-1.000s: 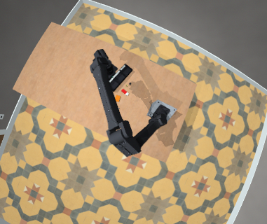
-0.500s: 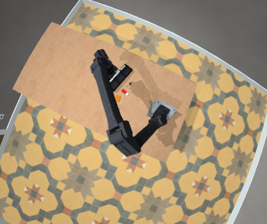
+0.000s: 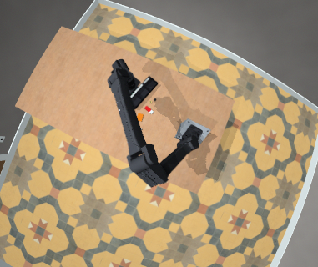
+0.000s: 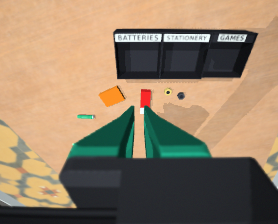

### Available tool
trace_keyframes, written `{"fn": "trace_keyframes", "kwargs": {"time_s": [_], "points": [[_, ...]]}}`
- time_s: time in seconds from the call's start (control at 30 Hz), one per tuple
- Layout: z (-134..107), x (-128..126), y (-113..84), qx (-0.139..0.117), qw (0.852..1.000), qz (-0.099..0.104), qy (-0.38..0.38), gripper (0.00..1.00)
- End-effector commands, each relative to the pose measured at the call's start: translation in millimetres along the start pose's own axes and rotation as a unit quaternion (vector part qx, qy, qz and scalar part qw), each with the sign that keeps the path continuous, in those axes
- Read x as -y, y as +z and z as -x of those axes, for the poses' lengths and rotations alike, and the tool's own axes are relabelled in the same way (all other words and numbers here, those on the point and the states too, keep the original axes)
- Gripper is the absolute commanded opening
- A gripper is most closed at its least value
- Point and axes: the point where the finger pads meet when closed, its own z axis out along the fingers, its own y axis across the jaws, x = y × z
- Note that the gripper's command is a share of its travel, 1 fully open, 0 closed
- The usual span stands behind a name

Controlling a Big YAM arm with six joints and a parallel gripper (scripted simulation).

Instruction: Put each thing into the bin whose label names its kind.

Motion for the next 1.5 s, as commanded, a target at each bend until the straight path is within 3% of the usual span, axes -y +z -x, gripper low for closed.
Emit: {"fn": "trace_keyframes", "kwargs": {"time_s": [0.0,0.2,0.23,0.5,0.57,1.0,1.07,1.13,1.17,1.47], "points": [[3.6,-12.1,-3.8,0.009,1.0,-0.005,-0.013,0.09],[3.4,-12.4,-3.5,0.009,1.0,-0.005,-0.013,0.09],[-0.3,-16.1,2.1,0.011,0.999,-0.005,-0.049,0.53],[-37.8,-38.7,53.7,0.008,0.986,0.001,-0.165,0.53],[-37.8,-38.7,53.7,0.008,0.986,0.001,-0.165,0.53],[-99.6,-75.3,137.3,-0.005,0.933,0.006,-0.36,0.53],[-100.7,-75.6,138.8,-0.008,0.921,0.006,-0.39,0.53],[-100.7,-75.6,138.8,-0.008,0.921,0.006,-0.39,0.53],[-96.3,-67.4,129.7,-0.011,0.907,0.004,-0.422,0.53],[-96.7,-68.4,129.9,-0.021,0.853,-0.004,-0.521,0.53]]}}
